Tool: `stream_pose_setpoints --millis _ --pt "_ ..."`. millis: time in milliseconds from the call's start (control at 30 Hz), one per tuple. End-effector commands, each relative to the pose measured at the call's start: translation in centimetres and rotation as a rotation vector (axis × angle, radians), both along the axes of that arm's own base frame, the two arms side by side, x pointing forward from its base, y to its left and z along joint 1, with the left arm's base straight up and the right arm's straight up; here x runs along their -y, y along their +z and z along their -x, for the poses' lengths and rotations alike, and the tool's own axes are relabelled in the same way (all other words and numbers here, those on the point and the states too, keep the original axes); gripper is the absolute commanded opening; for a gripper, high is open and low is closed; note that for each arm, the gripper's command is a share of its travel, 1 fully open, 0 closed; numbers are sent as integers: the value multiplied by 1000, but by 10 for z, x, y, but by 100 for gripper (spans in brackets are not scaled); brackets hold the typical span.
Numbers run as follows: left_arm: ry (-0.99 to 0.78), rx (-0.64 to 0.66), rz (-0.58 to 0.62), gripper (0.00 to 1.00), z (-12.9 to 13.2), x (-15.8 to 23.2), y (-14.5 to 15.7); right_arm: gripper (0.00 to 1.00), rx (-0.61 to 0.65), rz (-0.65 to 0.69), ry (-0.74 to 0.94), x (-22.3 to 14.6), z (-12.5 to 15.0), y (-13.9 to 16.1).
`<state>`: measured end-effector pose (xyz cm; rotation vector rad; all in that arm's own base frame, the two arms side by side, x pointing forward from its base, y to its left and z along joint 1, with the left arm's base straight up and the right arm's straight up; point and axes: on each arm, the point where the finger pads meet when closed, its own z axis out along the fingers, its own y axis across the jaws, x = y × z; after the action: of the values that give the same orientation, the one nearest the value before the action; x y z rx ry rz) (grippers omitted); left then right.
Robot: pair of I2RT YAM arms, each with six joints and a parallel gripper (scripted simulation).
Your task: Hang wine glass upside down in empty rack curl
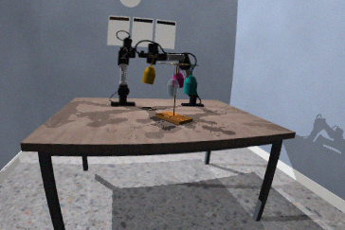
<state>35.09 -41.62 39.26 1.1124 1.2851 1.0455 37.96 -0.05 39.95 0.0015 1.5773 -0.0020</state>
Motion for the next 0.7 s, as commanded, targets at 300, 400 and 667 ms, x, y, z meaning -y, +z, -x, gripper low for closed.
stream_pose_setpoints --millis 300,400,667 --pt "53 108 -16 0 -18 -32 24 16 31 10 -2 0 3 13" --pt "57 103 -27 0 -19 -42 22 16 31 10 -2 0 3 13" --pt "61 88 -44 0 -18 -62 19 16 31 10 -2 0 3 13"
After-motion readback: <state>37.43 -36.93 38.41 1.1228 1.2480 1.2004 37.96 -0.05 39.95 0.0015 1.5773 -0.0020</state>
